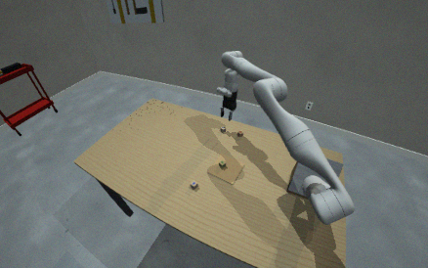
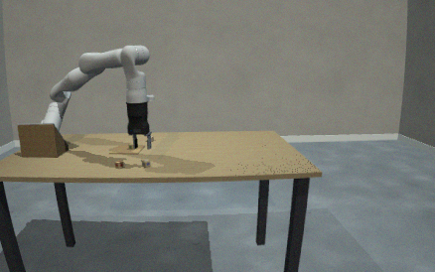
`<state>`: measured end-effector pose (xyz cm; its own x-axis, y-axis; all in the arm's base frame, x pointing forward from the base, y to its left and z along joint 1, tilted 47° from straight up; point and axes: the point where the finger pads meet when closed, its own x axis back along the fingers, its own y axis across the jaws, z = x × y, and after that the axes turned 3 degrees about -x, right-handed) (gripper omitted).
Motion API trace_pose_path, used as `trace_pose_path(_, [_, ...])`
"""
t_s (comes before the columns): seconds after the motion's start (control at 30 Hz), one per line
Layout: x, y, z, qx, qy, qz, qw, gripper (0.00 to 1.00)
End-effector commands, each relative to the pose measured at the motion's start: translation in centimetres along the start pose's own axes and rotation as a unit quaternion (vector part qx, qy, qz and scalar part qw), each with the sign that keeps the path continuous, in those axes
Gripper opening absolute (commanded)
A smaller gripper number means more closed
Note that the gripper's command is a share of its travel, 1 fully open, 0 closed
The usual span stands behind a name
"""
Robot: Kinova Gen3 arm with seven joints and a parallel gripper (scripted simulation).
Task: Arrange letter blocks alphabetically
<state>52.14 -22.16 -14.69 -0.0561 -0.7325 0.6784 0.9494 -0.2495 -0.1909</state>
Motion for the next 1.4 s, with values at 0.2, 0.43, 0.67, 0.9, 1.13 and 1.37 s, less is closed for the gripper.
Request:
trace_pose_path(0.2, [0.3, -1.0, -1.2, 0.002, -0.004, -0.002, 1.000, 1.00])
trace_pose_path(0.43, [0.5, -4.9, -3.4, 0.000, -0.004, -0.002, 1.000, 1.00])
trace_pose_path(0.67, [0.4, -8.2, -4.5, 0.001, -0.004, -0.001, 1.000, 1.00])
trace_pose_path(0.9, [0.2, -9.7, -4.6, 0.003, -0.004, 0.002, 1.000, 1.00])
trace_pose_path(1.13, [0.2, -9.7, -4.6, 0.003, -0.004, 0.002, 1.000, 1.00])
trace_pose_path(1.37, [0.2, -9.7, -4.6, 0.003, -0.004, 0.002, 1.000, 1.00])
